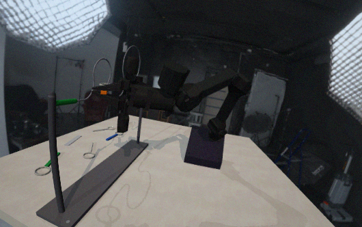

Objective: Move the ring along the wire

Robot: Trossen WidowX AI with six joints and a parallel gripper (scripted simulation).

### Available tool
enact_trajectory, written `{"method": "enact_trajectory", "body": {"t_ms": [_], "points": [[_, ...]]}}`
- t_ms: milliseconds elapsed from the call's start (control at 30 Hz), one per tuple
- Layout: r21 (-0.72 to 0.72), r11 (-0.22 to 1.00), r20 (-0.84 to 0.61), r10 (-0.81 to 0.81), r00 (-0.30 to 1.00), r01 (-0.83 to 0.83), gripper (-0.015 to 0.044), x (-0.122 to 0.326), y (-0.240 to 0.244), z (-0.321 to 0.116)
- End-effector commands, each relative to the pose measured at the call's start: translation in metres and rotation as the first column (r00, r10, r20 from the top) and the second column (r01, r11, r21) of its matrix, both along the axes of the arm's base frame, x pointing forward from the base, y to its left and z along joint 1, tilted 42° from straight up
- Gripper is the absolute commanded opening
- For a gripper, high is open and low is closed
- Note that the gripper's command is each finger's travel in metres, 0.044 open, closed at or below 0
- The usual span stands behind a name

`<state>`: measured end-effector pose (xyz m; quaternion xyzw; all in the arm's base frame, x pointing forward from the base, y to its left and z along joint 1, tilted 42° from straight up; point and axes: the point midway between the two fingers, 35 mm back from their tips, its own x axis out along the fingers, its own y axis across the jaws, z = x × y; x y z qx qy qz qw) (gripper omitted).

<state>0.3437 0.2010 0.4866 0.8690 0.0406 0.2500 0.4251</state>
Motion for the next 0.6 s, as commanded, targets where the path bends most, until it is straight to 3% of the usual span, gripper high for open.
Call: {"method": "enact_trajectory", "body": {"t_ms": [0,567], "points": [[-0.096,0.995,-0.01,0.0,1.0,-0.001,-0.015,0.001,0.01,-0.014],[-0.46,0.888,-0.027,-0.028,0.999,0.013,-0.015,0.006,0.031,-0.068]]}}
